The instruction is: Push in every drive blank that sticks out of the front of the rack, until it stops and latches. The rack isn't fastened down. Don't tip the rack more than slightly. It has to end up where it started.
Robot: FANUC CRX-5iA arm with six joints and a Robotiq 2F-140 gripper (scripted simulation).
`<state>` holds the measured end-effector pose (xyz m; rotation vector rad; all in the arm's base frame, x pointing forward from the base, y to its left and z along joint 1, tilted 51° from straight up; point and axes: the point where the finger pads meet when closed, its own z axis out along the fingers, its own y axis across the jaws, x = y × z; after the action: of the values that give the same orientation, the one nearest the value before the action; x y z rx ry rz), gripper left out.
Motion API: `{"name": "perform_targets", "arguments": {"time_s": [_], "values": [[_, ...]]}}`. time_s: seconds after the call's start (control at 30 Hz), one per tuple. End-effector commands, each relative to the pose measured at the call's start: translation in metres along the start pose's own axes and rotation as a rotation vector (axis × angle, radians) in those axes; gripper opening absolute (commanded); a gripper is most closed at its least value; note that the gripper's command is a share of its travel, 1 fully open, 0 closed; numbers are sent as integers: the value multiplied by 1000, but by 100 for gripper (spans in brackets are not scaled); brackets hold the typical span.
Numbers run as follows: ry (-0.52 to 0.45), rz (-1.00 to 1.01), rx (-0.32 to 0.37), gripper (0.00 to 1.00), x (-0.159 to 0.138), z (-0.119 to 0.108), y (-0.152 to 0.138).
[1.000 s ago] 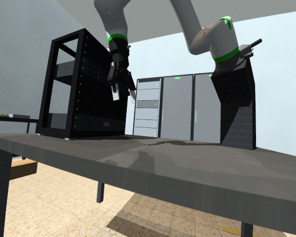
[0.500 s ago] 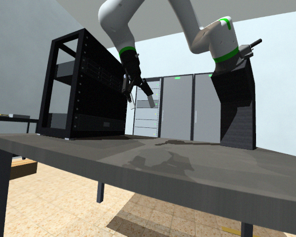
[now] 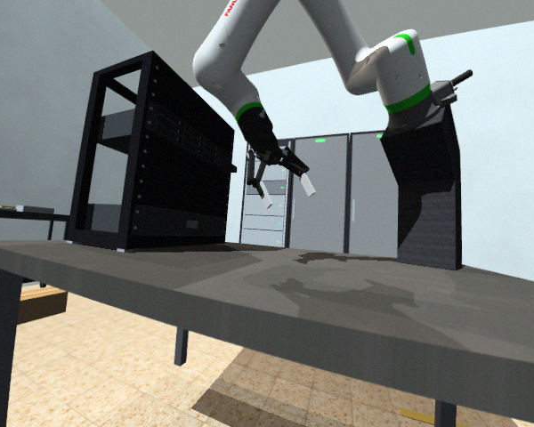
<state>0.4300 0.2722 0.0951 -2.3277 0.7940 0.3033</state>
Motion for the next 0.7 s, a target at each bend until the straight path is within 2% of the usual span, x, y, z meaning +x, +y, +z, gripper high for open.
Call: {"name": "perform_targets", "arguments": {"time_s": [0.0, 0.27, 0.33, 0.67], "values": [[-78, 144, 4, 100, -14, 15, 19], [-206, 382, 12, 100, -42, 33, 41], [-206, 382, 12, 100, -42, 33, 41], [-384, 694, 33, 100, -78, 46, 51]]}}
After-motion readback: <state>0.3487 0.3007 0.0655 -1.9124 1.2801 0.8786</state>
